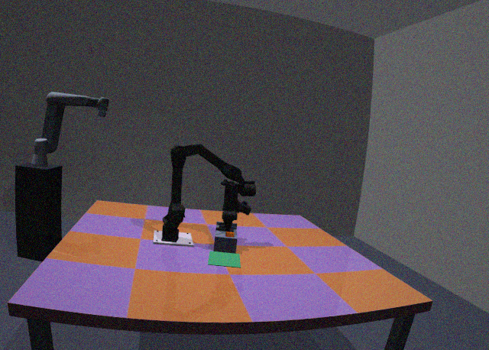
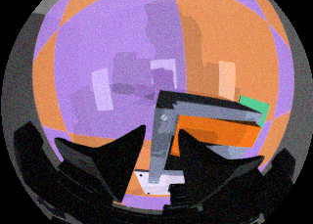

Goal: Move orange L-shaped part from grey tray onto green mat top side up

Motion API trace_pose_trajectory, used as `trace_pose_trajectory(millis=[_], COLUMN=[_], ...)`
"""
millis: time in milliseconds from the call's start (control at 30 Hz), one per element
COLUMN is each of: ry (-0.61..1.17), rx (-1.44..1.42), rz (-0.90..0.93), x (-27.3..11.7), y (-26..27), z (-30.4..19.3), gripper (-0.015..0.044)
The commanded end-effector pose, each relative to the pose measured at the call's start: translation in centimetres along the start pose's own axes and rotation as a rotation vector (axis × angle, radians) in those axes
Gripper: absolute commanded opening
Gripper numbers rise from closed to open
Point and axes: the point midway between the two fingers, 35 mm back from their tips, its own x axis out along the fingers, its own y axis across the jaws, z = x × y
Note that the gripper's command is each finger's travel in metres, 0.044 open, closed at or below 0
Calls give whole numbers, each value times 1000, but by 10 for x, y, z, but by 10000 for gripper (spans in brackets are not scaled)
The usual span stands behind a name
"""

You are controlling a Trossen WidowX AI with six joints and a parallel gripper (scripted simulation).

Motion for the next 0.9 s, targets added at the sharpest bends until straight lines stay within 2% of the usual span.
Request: trace_pose_trajectory(millis=[0,233,867], ry=[15,15,4], rx=[-2,-2,-1], rz=[-4,-4,4], x=[9,20,18], y=[-1,-1,1], z=[-3,-4,-1], gripper=[180,180,180])
